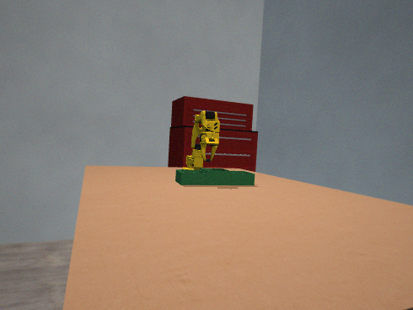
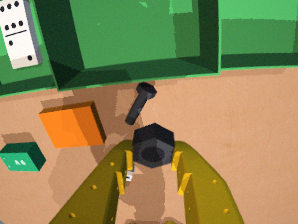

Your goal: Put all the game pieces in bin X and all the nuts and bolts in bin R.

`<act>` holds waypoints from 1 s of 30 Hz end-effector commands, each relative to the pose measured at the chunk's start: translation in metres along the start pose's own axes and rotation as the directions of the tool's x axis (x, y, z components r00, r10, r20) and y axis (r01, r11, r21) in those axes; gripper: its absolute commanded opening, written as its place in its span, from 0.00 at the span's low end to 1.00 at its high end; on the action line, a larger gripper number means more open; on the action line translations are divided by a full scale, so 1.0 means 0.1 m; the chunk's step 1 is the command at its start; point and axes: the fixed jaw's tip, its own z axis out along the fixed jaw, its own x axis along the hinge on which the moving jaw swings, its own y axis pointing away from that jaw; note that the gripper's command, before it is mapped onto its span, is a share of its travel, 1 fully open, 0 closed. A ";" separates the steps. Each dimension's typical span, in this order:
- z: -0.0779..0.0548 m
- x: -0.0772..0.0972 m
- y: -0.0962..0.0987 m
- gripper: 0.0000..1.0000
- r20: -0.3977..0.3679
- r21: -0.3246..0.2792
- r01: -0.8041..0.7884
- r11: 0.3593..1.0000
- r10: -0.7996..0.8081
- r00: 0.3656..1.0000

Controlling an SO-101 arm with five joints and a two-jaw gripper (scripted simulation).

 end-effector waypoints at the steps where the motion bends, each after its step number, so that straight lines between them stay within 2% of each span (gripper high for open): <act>1: -0.08 -0.12 0.04 0.00 0.058 -0.006 0.026 1.000 -0.025 0.998; 10: -0.06 -0.24 0.07 0.00 0.087 -0.007 0.045 0.999 -0.044 0.995; 22: -0.06 -0.26 0.08 0.00 0.092 -0.007 0.048 0.999 -0.047 0.995; 30: -0.06 -0.34 0.09 0.00 0.108 -0.007 0.059 0.998 -0.057 0.992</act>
